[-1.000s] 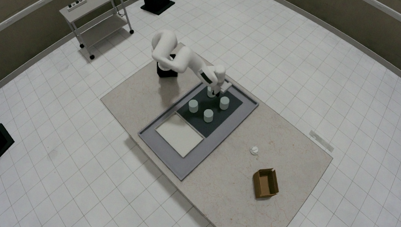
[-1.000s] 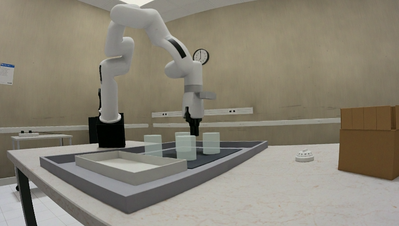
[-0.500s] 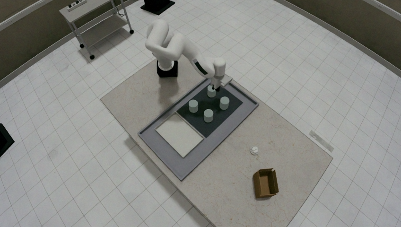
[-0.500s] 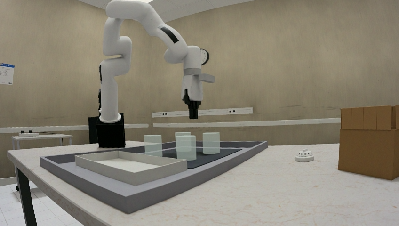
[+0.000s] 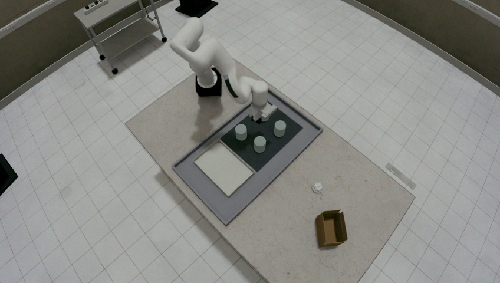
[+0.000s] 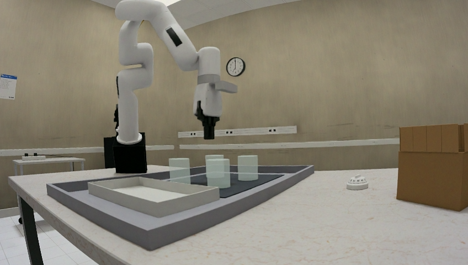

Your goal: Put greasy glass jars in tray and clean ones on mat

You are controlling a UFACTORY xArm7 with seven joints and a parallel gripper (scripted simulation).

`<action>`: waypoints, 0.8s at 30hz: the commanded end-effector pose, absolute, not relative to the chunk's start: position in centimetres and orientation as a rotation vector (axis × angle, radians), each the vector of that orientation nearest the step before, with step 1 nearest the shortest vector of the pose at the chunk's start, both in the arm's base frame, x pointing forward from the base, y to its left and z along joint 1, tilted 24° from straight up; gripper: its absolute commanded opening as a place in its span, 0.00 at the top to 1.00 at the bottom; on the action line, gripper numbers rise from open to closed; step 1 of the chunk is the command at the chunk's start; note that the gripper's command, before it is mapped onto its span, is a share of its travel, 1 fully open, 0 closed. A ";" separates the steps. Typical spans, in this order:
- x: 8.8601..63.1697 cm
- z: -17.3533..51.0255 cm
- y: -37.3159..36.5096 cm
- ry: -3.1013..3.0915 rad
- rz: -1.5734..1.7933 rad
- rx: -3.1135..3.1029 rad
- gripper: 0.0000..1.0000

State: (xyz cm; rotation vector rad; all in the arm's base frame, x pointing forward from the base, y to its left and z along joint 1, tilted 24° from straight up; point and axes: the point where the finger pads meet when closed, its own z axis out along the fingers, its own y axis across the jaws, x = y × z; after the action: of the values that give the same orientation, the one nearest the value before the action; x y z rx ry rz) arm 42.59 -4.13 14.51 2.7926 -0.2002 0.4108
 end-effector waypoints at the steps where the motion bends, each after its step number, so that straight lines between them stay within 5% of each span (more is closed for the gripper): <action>1: 41.7 15.9 -8.1 -0.189 0.411 2.806 1.00; 24: 42.5 11.5 -12.9 -0.189 0.411 2.806 1.00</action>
State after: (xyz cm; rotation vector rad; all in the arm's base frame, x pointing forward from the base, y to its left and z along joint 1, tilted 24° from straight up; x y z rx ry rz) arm 41.90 -12.33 12.87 2.8130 -0.1881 0.4056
